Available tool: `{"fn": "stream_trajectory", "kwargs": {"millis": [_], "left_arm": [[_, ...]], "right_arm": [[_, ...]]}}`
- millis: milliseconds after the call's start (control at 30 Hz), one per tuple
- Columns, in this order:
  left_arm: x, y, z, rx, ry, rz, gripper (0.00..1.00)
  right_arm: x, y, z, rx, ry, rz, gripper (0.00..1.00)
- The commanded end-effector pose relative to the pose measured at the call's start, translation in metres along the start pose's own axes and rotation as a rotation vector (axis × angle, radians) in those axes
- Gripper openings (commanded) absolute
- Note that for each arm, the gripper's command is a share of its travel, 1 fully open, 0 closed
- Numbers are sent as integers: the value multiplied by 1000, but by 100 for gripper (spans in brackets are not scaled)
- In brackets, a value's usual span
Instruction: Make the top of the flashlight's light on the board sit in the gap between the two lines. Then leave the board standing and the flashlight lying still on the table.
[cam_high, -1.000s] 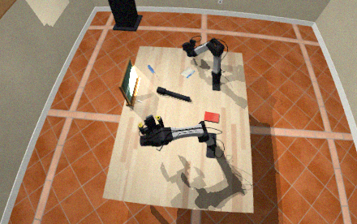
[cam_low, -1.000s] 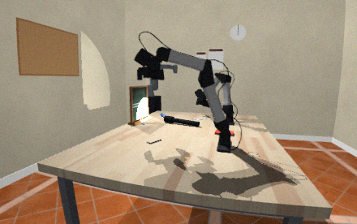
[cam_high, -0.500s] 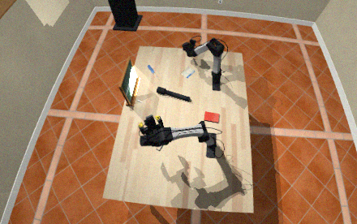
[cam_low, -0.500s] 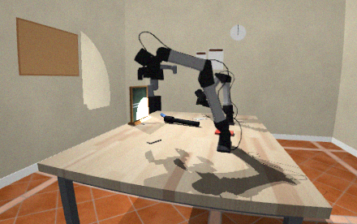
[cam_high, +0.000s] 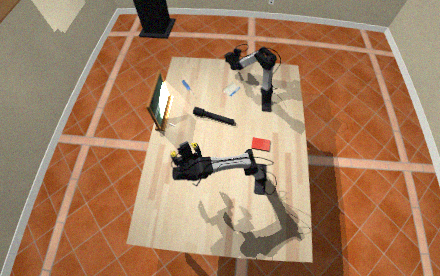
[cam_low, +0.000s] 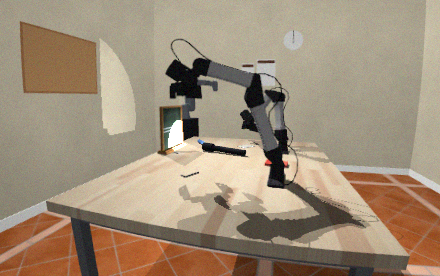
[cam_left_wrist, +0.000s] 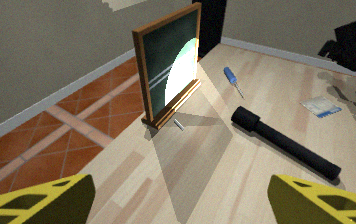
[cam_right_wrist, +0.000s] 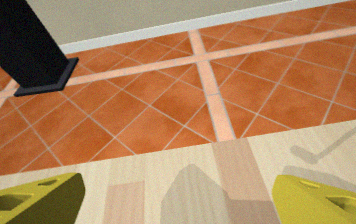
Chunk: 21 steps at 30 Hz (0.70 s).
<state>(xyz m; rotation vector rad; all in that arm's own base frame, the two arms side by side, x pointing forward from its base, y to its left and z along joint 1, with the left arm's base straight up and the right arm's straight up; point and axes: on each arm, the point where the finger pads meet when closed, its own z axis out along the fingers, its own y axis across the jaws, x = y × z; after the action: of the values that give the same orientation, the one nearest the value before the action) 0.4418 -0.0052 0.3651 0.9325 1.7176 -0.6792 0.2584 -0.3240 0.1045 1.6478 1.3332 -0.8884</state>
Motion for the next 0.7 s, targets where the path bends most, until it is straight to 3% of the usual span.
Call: {"fn": "stream_trajectory", "kwargs": {"millis": [0,400,567,667], "left_arm": [[16,2,17,22,37,-72,95],[43,-22,88,37,240,-299,95],[30,-40,94,25,261,-302,95],[59,-44,125,46,345,-393,95]], "right_arm": [[-20,22,-11,-72,-21,42,100],[-18,62,-50,-269,58,-87,100],[-20,71,-60,-314,66,-105,100],[-26,84,-76,-381,67,-120,100]]}}
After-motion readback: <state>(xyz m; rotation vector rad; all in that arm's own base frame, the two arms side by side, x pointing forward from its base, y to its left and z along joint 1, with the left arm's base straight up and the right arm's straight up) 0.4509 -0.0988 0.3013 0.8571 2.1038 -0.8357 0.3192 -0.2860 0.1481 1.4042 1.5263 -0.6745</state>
